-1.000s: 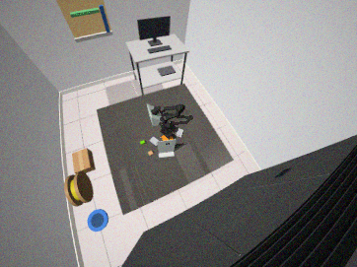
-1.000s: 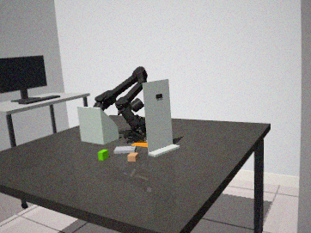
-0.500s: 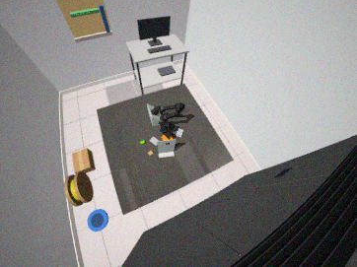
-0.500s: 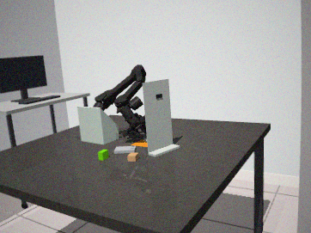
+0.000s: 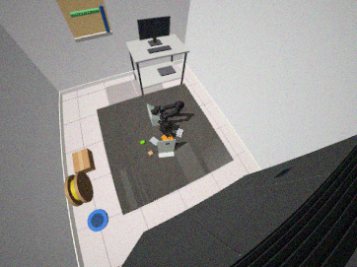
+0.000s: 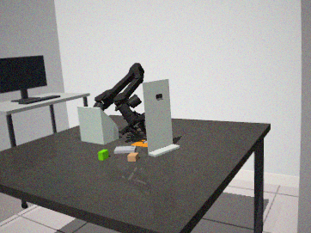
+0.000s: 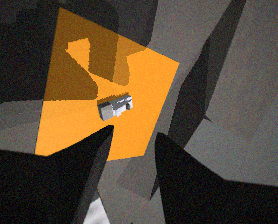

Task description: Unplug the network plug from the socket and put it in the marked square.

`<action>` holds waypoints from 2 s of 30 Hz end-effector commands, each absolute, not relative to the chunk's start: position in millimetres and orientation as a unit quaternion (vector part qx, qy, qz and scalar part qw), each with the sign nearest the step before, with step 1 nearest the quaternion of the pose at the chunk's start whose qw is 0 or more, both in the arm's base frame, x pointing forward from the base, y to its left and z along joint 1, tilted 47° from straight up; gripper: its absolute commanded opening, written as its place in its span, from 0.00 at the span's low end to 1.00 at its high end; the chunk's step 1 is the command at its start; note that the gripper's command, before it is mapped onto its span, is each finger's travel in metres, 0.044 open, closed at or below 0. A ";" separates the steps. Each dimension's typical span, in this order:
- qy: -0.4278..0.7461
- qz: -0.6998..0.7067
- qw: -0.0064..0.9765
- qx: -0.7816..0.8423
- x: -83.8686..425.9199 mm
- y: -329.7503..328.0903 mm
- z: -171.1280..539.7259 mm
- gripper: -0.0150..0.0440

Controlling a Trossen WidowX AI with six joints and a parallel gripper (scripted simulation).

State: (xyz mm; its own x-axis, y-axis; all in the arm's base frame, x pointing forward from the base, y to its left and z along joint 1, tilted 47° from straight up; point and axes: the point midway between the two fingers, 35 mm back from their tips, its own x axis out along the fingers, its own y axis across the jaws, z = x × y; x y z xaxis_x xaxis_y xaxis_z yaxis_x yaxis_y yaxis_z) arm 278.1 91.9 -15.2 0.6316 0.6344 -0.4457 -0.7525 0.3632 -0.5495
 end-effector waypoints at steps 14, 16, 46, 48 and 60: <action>0.079 0.426 0.818 -0.379 278.7 81.7 -7.9 0.52; 0.079 0.426 0.818 -0.379 278.9 80.5 -7.1 0.52; 0.082 0.427 0.816 -0.381 278.7 61.7 6.6 0.52; 0.082 0.427 0.816 -0.381 278.5 60.4 7.7 0.52; 0.082 0.427 0.816 -0.380 277.1 53.2 14.3 0.52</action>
